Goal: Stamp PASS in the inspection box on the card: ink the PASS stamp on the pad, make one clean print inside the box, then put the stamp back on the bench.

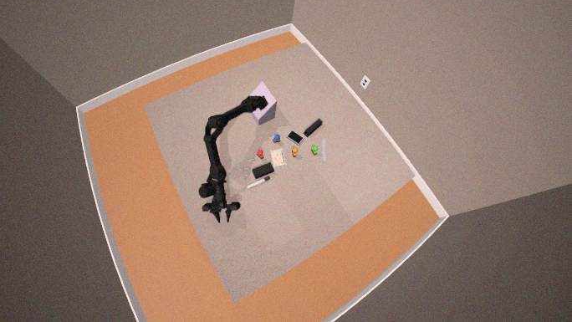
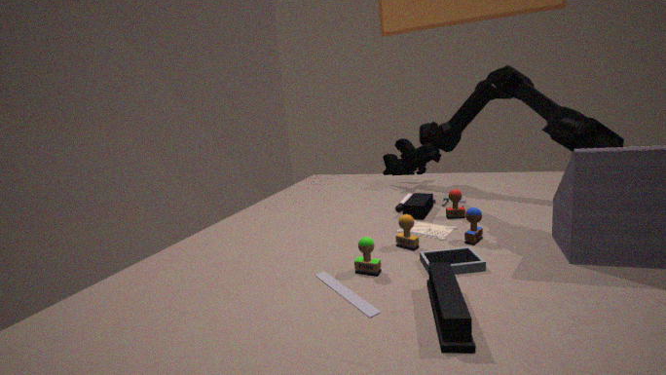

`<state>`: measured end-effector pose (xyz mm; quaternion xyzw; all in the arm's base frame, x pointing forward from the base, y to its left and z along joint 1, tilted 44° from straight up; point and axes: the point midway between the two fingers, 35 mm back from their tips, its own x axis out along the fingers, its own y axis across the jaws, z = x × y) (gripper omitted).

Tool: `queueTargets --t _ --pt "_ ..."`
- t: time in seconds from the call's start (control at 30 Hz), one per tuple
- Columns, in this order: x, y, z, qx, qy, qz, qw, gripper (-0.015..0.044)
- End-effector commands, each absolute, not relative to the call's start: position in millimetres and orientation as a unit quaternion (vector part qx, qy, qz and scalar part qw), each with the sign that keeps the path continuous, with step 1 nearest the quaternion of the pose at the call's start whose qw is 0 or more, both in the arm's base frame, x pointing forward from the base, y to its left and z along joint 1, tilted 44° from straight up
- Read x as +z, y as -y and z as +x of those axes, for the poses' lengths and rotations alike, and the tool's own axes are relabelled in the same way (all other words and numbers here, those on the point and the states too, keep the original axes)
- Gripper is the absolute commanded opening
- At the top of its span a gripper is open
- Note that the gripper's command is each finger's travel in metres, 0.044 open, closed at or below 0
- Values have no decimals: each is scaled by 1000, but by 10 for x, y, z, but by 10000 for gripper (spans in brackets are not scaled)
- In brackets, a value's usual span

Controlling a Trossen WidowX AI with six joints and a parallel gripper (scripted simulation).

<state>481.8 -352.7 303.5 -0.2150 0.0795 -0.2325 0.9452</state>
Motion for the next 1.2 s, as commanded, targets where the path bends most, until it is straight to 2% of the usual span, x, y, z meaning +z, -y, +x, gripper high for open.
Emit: queueTargets --t 0.0,0.2,0.37,0.6,0.87,1.17 --pt "2920 3206 5052 -214 -88 -184 955 214" --pt "2411 2799 5364 -187 -151 -123 963 214" --pt "1769 2196 5624 -159 -238 -62 956 214" --pt "991 1371 5708 -141 -354 -14 924 214" --pt "317 592 5512 -147 -465 -5 873 214" --pt "-408 -377 4786 -182 -593 -79 780 214"
